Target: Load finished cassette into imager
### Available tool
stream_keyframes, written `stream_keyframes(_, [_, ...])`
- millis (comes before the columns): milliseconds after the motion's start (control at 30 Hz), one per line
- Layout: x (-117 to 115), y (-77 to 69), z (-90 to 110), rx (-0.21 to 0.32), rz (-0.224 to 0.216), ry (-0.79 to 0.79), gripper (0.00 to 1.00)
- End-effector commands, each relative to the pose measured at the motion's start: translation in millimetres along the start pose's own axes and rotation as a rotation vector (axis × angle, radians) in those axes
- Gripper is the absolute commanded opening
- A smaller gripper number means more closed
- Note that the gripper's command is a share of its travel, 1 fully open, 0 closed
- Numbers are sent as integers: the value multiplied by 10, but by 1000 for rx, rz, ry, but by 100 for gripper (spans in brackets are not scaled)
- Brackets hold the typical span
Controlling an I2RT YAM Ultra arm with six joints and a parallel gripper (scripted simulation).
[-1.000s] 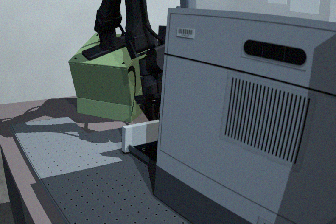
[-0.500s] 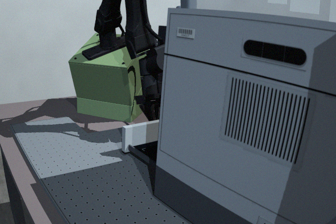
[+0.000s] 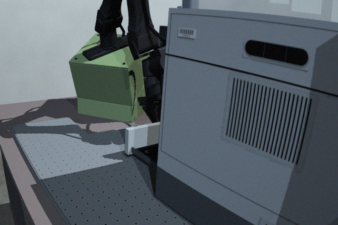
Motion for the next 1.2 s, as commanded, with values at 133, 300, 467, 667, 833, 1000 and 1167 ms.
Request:
stream_keyframes(133, [67, 28, -30, -1, -52, -8, 0])
stream_keyframes(300, [67, 28, -30, -1, -52, -8, 0])
stream_keyframes(467, [67, 28, -30, -1, -52, -8, 0])
stream_keyframes(667, [67, 28, -30, -1, -52, -8, 0])
stream_keyframes(833, [67, 28, -30, -1, -52, -8, 0])
stream_keyframes(1000, [67, 28, -30, -1, -52, -8, 0])
stream_keyframes(1167, [63, 29, -43, -9, -50, -7, 35])
Point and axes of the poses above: the point where the finger pads meet when closed, its own y axis out along the fingers, its own x axis across the jaws, z = x × y, the point moved 3 cm from there along -y, back along the fingers, and after that the axes turned 1 degree about -y, right-handed, at the moved point
